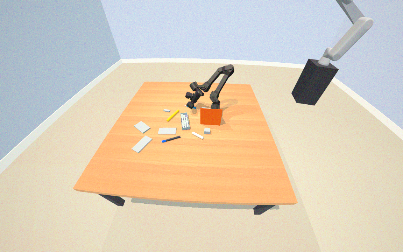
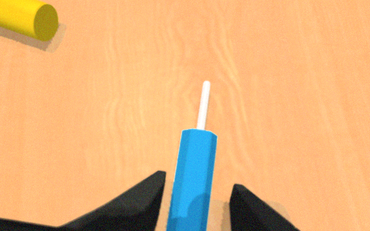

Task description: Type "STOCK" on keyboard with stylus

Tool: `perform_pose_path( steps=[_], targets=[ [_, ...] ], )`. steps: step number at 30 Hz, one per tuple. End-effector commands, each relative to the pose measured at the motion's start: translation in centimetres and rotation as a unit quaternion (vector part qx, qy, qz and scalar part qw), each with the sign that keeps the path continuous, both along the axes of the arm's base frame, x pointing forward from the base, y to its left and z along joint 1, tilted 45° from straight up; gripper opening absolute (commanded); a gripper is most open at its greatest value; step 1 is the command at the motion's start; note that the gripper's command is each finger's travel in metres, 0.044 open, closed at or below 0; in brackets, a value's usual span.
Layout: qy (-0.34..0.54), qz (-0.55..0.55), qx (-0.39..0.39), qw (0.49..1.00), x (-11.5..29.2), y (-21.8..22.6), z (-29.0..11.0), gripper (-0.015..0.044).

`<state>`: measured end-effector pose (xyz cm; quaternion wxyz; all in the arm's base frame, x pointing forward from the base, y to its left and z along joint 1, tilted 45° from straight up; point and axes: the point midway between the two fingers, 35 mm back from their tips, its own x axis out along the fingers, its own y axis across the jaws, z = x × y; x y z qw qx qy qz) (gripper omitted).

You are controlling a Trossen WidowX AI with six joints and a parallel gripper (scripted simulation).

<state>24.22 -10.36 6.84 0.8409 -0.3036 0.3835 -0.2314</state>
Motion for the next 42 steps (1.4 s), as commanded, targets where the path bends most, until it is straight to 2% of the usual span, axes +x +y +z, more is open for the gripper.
perform_pose_path(
  steps=[1, 11, 16, 19, 29, 42],
  targets=[
    [0.006, 0.001, 0.000, 1.000, -0.1, -0.1, -0.5, 0.0150],
    [0.006, 0.001, 0.000, 1.000, -0.1, -0.2, -0.5, 0.0150],
    [0.003, -0.001, 0.000, 1.000, -0.1, -0.2, -0.4, 0.0019],
    [0.003, -0.001, 0.000, 1.000, -0.1, -0.2, -0.4, 0.0000],
    [0.004, -0.001, 0.002, 1.000, 0.0, 0.2, 0.0, 0.0000],
    [0.004, 0.001, 0.002, 1.000, -0.6, 3.4, 3.1, 0.0000]
  ],
)
